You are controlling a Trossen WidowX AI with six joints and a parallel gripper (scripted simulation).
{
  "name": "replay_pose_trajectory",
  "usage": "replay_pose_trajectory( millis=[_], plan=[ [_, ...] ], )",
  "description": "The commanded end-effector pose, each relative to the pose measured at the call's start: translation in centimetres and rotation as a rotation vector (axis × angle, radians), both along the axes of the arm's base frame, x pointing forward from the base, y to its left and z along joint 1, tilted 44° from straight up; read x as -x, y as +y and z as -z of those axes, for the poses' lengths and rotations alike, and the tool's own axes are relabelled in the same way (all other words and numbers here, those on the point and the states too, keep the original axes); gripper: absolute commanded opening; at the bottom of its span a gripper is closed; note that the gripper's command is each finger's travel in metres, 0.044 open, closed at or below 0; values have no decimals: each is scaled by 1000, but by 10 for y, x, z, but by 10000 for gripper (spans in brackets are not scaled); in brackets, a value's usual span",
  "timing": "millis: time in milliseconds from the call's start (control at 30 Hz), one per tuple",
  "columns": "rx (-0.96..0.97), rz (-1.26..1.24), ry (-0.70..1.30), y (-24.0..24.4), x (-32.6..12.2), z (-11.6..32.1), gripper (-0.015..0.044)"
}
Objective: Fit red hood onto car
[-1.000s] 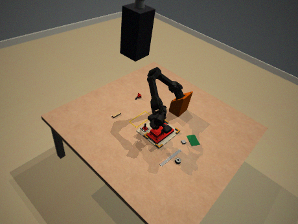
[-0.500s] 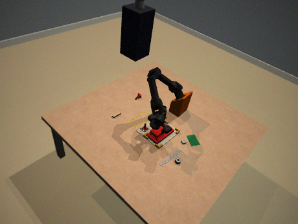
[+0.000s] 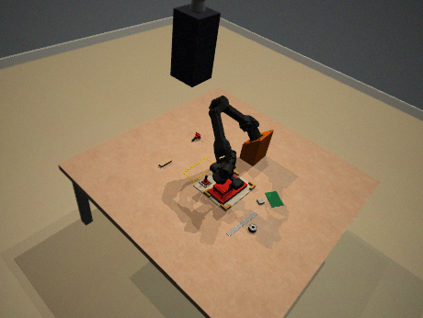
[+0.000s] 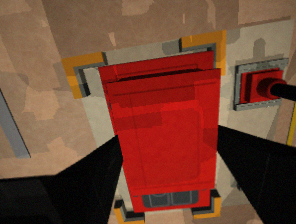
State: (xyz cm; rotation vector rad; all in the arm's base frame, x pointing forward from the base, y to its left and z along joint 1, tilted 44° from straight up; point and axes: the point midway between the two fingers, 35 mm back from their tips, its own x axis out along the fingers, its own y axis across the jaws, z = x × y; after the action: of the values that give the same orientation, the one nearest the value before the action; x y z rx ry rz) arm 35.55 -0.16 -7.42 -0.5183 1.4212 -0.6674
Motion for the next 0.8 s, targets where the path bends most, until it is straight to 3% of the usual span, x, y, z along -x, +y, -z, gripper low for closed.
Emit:
replay_pose_trajectory(
  millis=[0,767],
  plan=[
    [5,-4,7,-2,1,3,0],
    [5,-4,7,-9,0,10,0]
  ],
)
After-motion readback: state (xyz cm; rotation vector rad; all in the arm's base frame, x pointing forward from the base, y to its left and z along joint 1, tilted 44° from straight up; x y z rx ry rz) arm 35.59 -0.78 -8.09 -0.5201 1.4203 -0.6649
